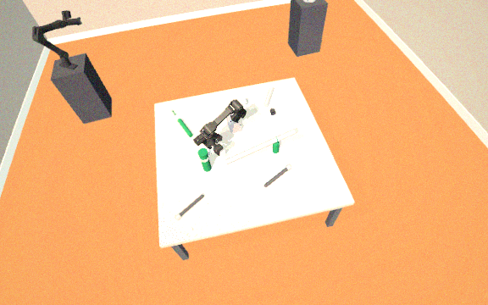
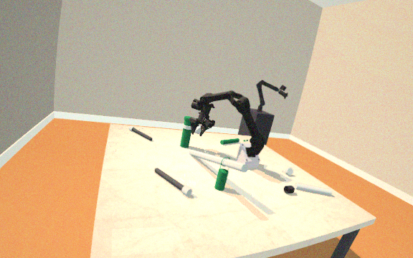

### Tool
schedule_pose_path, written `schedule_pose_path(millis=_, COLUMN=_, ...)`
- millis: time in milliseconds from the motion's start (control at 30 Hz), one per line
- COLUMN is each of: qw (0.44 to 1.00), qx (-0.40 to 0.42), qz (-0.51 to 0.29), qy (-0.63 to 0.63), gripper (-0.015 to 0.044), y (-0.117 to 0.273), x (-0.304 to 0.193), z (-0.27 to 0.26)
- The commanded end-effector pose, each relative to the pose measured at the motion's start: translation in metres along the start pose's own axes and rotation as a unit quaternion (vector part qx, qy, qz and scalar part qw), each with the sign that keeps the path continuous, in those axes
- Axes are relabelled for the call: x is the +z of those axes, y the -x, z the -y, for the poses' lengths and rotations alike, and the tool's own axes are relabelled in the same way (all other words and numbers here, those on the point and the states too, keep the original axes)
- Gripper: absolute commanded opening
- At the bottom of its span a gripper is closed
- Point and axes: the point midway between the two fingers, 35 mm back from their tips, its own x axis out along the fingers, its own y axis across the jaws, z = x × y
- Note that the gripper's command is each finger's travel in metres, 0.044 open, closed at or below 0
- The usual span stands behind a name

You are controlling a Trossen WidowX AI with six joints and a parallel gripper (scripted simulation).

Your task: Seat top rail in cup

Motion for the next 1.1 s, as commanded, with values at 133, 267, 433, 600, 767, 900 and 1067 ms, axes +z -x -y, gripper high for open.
schedule_pose_path(millis=133, qw=1.0, qx=-0.002, qz=0.002, qy=-0.003, gripper=0.0256, y=-0.003, x=0.002, z=0.0)
schedule_pose_path(millis=267, qw=1.0, qx=-0.002, qz=0.002, qy=-0.003, gripper=0.0151, y=-0.003, x=0.002, z=0.0)
schedule_pose_path(millis=433, qw=1.0, qx=-0.002, qz=0.002, qy=-0.003, gripper=0.0059, y=-0.003, x=0.002, z=0.0)
schedule_pose_path(millis=600, qw=1.0, qx=-0.002, qz=-0.003, qy=-0.022, gripper=0.0, y=-0.004, x=0.002, z=0.004)
schedule_pose_path(millis=767, qw=0.999, qx=-0.002, qz=-0.007, qy=-0.038, gripper=0.0, y=-0.005, x=0.002, z=0.007)
schedule_pose_path(millis=900, qw=0.998, qx=-0.002, qz=-0.012, qy=-0.057, gripper=0.0, y=-0.006, x=0.001, z=0.01)
schedule_pose_path(millis=1067, qw=0.997, qx=-0.003, qz=-0.016, qy=-0.072, gripper=0.0, y=-0.006, x=0.001, z=0.013)
